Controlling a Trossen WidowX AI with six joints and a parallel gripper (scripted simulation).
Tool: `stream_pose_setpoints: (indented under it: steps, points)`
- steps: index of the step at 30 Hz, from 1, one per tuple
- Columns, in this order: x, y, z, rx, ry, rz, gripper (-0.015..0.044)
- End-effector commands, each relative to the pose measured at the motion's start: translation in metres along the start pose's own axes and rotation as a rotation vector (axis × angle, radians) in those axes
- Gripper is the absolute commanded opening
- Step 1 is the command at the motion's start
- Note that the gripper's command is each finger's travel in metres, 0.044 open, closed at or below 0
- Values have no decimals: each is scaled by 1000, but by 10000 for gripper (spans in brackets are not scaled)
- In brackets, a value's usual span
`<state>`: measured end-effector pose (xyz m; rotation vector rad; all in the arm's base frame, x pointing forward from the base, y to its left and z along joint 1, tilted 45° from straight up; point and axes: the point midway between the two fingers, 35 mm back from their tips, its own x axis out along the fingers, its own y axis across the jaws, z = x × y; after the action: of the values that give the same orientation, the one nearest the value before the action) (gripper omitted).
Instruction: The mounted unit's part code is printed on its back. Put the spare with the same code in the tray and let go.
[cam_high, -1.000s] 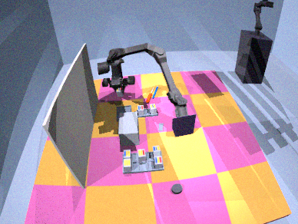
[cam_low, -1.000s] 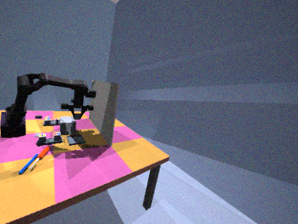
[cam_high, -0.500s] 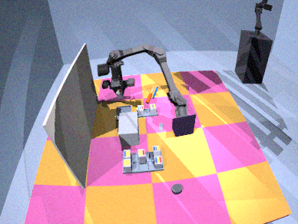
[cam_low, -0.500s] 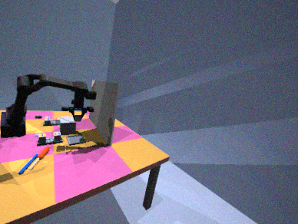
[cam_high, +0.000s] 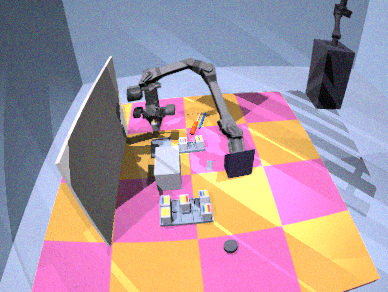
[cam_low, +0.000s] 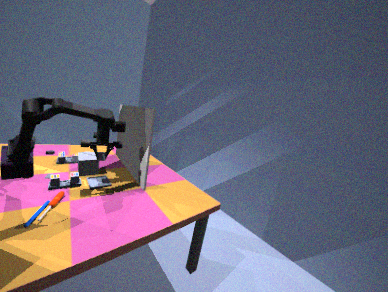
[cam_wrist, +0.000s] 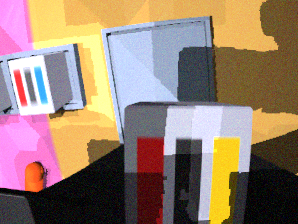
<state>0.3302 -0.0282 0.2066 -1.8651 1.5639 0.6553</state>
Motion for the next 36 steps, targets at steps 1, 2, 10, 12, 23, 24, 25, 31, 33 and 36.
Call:
stream_pose_setpoints:
  steps: [1,2,10,12,23,24,25,31,33,36]
  points:
    - [1,0,0,-4,-5,-5,0]
    - [2,0,0,-4,-5,-5,0]
    - [9,-1,0,-3,-6,-5,0]
    - [11,-1,0,-3,-6,-5,0]
    - [20,-2,1,-3,-7,-5,0]
    - [21,-2,1,-3,-7,-5,0]
    - [22,-2,1,-3,-7,-5,0]
    - [27,-3,1,-3,-7,-5,0]
    - [28,-3,1,-3,-7,-5,0]
    - [31,-3,1,-3,-7,-5,0]
